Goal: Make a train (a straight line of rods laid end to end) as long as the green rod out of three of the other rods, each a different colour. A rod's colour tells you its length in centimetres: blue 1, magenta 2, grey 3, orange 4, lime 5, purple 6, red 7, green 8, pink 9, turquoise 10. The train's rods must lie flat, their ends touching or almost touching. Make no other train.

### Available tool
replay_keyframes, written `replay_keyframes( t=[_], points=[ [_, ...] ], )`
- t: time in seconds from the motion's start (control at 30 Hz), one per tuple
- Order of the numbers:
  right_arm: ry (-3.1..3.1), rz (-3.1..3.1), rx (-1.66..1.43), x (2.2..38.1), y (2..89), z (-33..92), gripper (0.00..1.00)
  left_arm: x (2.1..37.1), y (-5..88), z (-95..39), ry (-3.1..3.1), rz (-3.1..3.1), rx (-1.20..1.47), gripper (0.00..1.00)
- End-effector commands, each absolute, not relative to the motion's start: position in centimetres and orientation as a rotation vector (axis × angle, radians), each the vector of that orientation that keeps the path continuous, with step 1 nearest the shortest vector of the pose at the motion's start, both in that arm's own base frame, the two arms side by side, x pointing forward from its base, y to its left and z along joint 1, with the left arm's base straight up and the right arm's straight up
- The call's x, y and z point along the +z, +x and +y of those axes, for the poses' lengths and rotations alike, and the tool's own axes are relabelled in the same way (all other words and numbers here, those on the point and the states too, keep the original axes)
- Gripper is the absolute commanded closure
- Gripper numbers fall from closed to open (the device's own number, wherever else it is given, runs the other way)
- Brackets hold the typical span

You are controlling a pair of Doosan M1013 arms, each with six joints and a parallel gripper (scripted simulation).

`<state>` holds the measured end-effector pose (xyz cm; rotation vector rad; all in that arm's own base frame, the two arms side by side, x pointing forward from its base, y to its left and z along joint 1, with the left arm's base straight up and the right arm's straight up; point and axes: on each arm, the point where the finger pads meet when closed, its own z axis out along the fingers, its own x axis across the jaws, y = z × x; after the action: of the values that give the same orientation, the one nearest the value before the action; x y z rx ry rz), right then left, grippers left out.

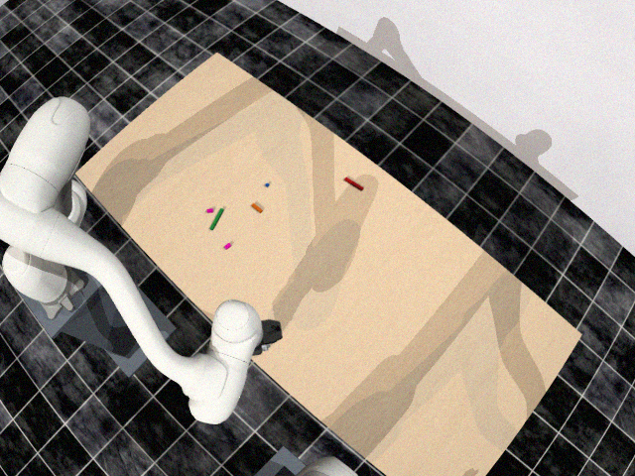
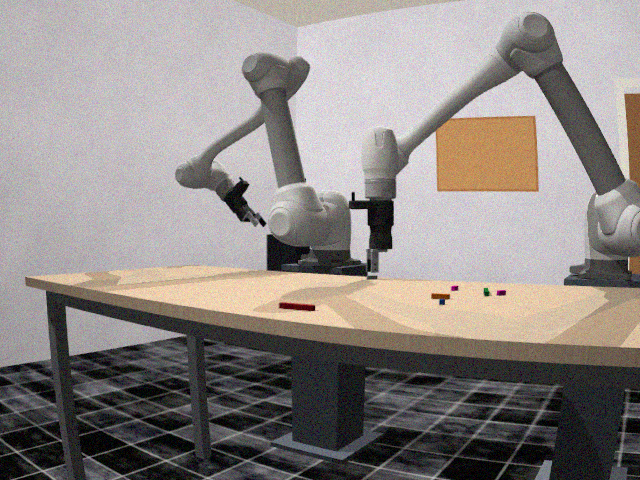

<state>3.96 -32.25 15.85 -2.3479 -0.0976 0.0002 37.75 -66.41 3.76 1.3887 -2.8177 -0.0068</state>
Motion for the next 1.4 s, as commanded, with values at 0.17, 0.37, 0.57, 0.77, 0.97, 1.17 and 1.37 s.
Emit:
replay_keyframes(
  t=[0.17, 0.37, 0.57, 0.77, 0.97, 1.17, 1.37],
  points=[
    [-2.354, -0.093, -0.013, 15.88, 4.16, -32.21, 0.00, 3.48, 37.63, -66.67, 1.381, -2.822, 0.005, 0.46],
    [-2.354, -0.093, -0.013, 15.88, 4.16, -32.21, 0.00, 3.48, 37.63, -66.66, 1.381, -2.822, 0.005, 0.46],
    [-2.354, -0.093, -0.013, 15.88, 4.16, -32.21, 0.00, 3.48, 37.63, -66.66, 1.381, -2.822, 0.005, 0.46],
    [-2.354, -0.093, -0.013, 15.88, 4.16, -32.21, 0.00, 3.48, 37.60, -66.70, 1.381, -2.822, 0.005, 0.46],
    [-2.354, -0.093, -0.013, 15.88, 4.16, -32.21, 0.00, 3.51, 37.54, -66.82, 1.383, -2.821, 0.006, 0.46],
    [-2.354, -0.093, -0.013, 15.88, 4.16, -32.21, 0.00, 3.53, 37.56, -66.82, 1.383, -2.821, 0.006, 0.46],
    [-2.354, -0.093, -0.013, 15.88, 4.16, -32.21, 0.00, 3.53, 37.56, -66.82, 1.383, -2.821, 0.006, 0.46]
  ],
)
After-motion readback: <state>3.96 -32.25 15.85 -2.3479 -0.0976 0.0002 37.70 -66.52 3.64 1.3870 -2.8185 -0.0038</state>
